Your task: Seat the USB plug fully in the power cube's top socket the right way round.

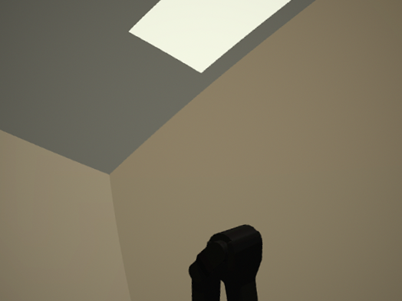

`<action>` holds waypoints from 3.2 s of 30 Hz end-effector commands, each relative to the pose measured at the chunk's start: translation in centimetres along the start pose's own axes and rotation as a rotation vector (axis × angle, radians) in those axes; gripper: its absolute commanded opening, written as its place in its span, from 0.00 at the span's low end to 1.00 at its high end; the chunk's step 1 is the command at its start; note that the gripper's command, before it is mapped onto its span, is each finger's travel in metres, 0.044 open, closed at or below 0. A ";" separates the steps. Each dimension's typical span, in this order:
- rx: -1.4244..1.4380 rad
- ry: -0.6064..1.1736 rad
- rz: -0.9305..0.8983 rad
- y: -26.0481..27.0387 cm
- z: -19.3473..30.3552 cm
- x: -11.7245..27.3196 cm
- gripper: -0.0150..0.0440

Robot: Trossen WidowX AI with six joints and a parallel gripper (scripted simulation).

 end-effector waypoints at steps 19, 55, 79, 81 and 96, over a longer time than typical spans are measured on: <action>-0.750 -0.977 -0.007 -11.5 -11.8 10.6 1.00; -0.566 -1.759 -1.421 -5.8 0.4 48.8 1.00; -0.795 -1.102 -1.694 14.1 14.7 50.8 1.00; -0.862 -1.066 -1.702 15.6 15.6 50.2 1.00; -0.984 -1.018 -1.719 18.0 17.2 49.2 1.00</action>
Point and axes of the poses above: the point midway between the two fingers, 35 mm back from their tips, its own x axis back along the fingers, its own y axis across the jaws, z = x × y, the point moved 3 cm from there along x, back along the fingers, and after that the axes turned 10 degrees about x, right-handed, at the moved point
